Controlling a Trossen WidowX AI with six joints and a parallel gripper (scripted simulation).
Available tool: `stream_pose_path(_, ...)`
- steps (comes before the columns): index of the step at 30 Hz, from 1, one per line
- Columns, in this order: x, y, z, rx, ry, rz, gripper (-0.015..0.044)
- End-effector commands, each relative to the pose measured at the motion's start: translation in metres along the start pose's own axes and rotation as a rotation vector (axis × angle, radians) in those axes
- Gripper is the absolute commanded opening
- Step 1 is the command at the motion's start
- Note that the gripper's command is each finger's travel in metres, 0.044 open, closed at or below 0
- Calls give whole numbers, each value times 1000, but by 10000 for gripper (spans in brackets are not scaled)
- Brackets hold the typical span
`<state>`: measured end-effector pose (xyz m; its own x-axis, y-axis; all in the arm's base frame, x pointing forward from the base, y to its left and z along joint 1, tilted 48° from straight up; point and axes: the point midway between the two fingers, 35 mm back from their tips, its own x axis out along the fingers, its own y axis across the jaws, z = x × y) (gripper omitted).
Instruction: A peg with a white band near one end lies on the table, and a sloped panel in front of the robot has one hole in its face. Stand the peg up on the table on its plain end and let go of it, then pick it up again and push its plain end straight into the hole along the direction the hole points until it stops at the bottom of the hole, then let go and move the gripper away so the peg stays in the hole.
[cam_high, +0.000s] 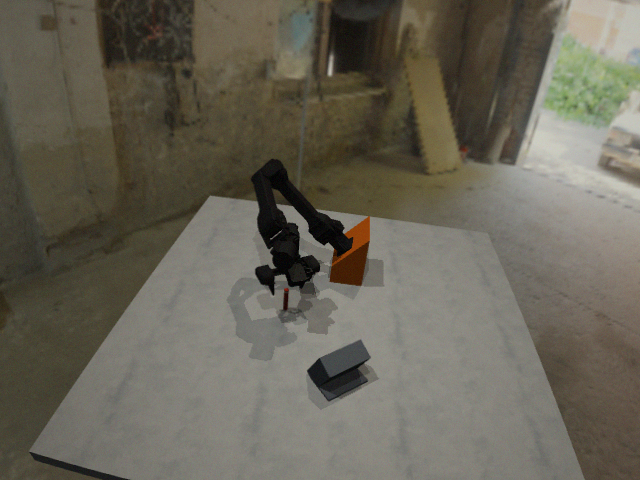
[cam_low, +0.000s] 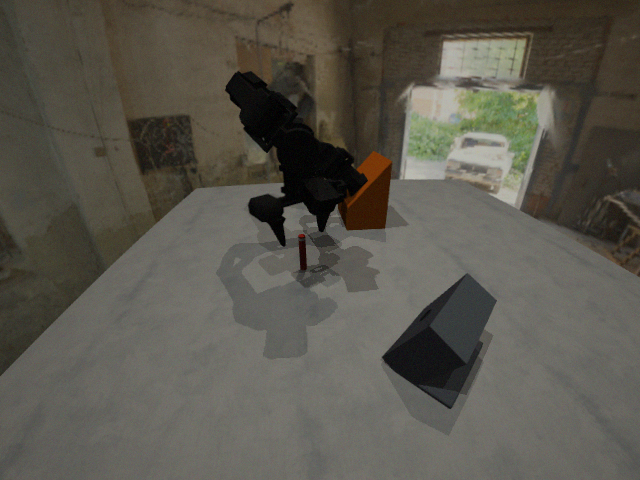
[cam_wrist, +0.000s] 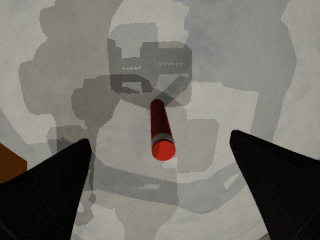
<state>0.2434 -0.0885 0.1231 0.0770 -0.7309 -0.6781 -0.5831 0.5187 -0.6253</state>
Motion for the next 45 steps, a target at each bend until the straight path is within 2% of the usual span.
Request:
stream_pose_path(1,6,0,-1,-1,2,-4,440)
stream_pose_path(22,38,-1,-4,-1,6,-10,440)
stream_pose_path(37,35,-1,-3,1,5,-7,46)
stream_pose_path(45,35,-1,-3,1,5,-7,0)
